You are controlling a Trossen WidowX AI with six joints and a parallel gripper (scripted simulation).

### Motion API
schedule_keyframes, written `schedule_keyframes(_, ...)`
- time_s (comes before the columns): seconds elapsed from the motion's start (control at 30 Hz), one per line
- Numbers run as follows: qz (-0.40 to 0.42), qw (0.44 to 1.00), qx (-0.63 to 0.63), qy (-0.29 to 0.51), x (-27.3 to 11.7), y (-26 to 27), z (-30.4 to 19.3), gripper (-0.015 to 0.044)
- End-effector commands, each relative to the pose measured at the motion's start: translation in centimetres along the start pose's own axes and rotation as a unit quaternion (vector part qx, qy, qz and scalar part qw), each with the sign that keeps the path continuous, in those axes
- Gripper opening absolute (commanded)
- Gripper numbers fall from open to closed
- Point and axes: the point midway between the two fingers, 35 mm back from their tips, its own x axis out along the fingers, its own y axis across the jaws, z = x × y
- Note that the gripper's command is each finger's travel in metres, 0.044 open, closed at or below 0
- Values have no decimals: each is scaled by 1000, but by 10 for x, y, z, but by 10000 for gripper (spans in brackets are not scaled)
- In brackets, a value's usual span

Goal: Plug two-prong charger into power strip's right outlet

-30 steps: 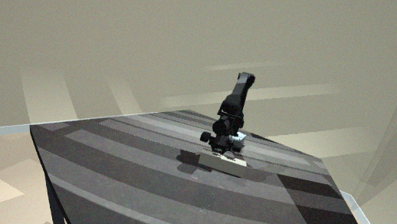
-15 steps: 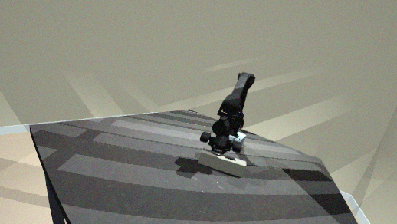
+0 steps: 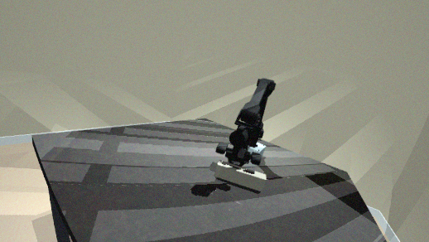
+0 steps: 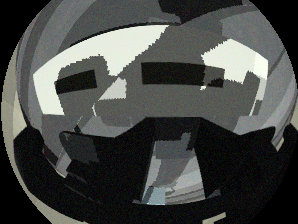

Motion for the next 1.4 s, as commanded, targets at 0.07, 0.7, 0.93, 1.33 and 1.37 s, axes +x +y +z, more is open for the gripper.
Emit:
schedule_keyframes(0.07,-3,1000,1,-18,0,-1,11,0)
schedule_keyframes(0.7,-3,1000,1,-18,1,-1,9,0)
schedule_keyframes(0.93,-3,1000,1,-18,1,-1,8,0)
schedule_keyframes(1.33,-3,1000,1,-18,1,-1,6,0)
schedule_keyframes(1.37,-3,1000,1,-18,0,-1,6,0)
